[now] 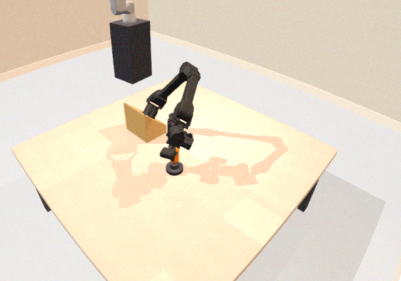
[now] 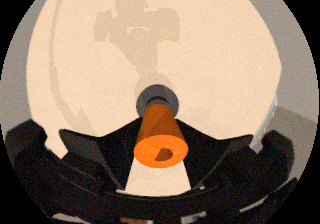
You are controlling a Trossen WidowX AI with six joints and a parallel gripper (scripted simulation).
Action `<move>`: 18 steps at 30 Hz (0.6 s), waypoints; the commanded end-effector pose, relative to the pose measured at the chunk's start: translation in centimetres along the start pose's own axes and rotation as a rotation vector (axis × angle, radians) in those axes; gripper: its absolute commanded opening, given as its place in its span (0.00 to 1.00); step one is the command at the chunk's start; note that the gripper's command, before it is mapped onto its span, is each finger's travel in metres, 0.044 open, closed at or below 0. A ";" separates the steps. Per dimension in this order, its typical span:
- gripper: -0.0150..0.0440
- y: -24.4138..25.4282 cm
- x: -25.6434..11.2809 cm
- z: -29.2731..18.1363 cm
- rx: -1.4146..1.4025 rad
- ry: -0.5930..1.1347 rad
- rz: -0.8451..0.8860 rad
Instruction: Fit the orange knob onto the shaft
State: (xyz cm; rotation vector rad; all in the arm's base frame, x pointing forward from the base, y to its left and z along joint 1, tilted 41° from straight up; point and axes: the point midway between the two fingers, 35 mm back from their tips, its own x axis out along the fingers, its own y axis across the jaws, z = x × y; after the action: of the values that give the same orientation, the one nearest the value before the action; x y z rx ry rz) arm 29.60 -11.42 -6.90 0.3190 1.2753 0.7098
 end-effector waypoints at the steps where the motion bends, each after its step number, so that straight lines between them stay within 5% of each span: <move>1: 0.25 0.0 0.1 0.0 -0.011 -0.002 -0.001; 18: 0.25 0.0 0.2 -0.1 -0.011 -0.002 -0.001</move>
State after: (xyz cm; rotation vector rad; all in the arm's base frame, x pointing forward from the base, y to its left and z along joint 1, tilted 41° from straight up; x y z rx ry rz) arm 29.54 -11.34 -7.04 0.3132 1.2720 0.7119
